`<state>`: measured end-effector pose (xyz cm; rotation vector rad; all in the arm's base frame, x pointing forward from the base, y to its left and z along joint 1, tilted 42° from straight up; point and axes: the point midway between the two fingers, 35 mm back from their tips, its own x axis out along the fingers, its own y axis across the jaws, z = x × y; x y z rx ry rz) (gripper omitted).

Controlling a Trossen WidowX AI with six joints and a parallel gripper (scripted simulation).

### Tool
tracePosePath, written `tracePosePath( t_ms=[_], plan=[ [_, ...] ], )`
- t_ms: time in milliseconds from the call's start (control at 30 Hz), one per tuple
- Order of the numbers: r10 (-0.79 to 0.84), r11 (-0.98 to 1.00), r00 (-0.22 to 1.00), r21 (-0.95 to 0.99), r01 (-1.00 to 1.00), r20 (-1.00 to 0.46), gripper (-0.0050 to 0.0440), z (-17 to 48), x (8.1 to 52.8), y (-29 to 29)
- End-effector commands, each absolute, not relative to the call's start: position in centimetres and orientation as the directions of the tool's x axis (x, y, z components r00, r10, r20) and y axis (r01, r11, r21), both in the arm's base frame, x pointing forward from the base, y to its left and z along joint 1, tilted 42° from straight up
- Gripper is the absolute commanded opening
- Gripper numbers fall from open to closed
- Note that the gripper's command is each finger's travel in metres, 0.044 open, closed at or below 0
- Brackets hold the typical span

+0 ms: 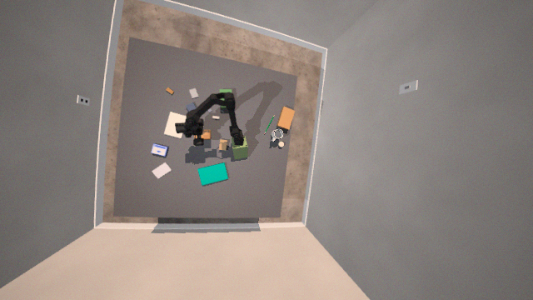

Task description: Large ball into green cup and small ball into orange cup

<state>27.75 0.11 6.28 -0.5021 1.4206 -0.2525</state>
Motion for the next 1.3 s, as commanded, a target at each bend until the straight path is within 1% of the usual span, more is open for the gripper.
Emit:
tracePosePath(
  t_ms=[0,367,700,1267],
  plan=[
    [-0.451,0.874,0.148,-0.469,-0.128,-0.880,0.0000,6.30,27.80,0.20],
    [-0.510,0.840,0.157,-0.529,-0.118,-0.846,0.0000,6.19,27.77,0.34],
    [-0.642,0.744,0.173,-0.662,-0.090,-0.747,0.0000,5.94,27.73,0.70],
    [-0.636,0.750,0.173,-0.655,-0.092,-0.752,0.0000,5.96,27.73,0.69]
  ],
)
